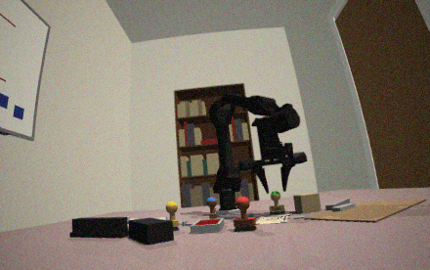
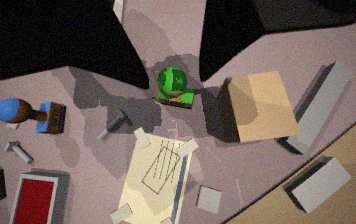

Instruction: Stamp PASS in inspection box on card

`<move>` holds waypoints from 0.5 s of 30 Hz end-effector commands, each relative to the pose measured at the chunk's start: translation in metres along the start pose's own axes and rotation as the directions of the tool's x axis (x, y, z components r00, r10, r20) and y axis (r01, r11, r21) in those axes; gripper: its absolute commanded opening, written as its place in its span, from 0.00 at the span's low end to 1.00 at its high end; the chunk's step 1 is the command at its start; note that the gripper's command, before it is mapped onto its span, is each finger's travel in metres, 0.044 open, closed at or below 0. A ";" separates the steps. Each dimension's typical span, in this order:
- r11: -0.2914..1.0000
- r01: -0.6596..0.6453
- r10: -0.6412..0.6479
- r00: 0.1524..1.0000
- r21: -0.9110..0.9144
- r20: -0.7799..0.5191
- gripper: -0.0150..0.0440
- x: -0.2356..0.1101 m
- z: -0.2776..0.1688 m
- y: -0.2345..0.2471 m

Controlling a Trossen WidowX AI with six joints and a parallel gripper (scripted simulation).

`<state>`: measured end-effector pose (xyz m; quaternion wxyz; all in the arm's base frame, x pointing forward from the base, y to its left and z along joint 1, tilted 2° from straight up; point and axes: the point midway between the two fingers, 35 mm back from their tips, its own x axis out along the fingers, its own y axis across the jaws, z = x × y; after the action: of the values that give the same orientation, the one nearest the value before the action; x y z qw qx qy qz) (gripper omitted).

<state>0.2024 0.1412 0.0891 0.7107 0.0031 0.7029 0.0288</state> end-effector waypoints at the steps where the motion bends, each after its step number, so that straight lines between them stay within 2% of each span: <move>1: 1.000 0.007 -0.007 1.000 0.000 -0.006 0.62 0.009 -0.001 -0.001; 15: 1.000 0.007 -0.007 1.000 0.000 -0.006 0.62 0.031 -0.003 -0.002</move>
<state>0.2013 0.1417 0.0647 0.7106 0.0016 0.7030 0.0303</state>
